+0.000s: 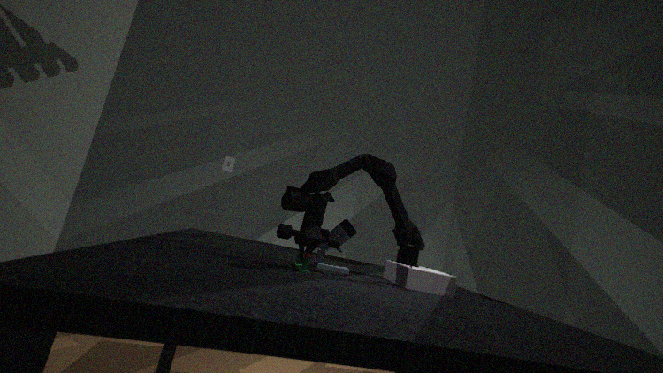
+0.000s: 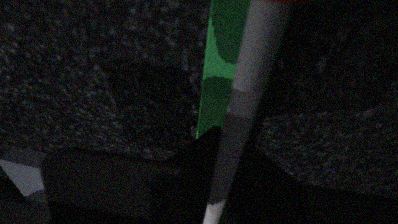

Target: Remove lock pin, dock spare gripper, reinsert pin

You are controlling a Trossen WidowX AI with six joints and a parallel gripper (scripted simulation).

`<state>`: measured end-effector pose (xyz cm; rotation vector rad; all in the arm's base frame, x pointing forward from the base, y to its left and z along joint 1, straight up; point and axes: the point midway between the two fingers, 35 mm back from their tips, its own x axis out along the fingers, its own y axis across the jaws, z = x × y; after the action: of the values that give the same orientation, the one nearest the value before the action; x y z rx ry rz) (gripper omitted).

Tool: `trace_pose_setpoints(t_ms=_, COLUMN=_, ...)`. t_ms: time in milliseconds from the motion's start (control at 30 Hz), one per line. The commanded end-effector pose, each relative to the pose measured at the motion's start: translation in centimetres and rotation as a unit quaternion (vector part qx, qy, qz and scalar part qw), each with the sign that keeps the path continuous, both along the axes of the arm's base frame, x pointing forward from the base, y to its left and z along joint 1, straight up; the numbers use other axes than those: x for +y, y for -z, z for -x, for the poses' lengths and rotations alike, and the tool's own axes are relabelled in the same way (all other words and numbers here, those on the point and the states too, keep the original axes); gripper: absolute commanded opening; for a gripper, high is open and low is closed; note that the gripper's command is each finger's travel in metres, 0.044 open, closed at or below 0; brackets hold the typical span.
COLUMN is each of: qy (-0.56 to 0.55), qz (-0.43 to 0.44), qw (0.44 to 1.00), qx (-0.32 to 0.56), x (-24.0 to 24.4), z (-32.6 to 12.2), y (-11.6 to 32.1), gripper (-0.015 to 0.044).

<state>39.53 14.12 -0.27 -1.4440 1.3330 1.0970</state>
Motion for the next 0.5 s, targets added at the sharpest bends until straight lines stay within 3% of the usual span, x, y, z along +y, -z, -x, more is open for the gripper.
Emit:
trace_pose_setpoints(t_ms=0, qy=0.001, qz=-0.001, qw=1.000, qx=-0.005, x=0.0, z=-0.2, y=-1.5, gripper=0.0000)
trace_pose_setpoints(t_ms=467, qy=0.001, qz=-0.001, qw=1.000, qx=-0.005, x=-0.1, z=0.1, y=-6.5, gripper=0.0000)
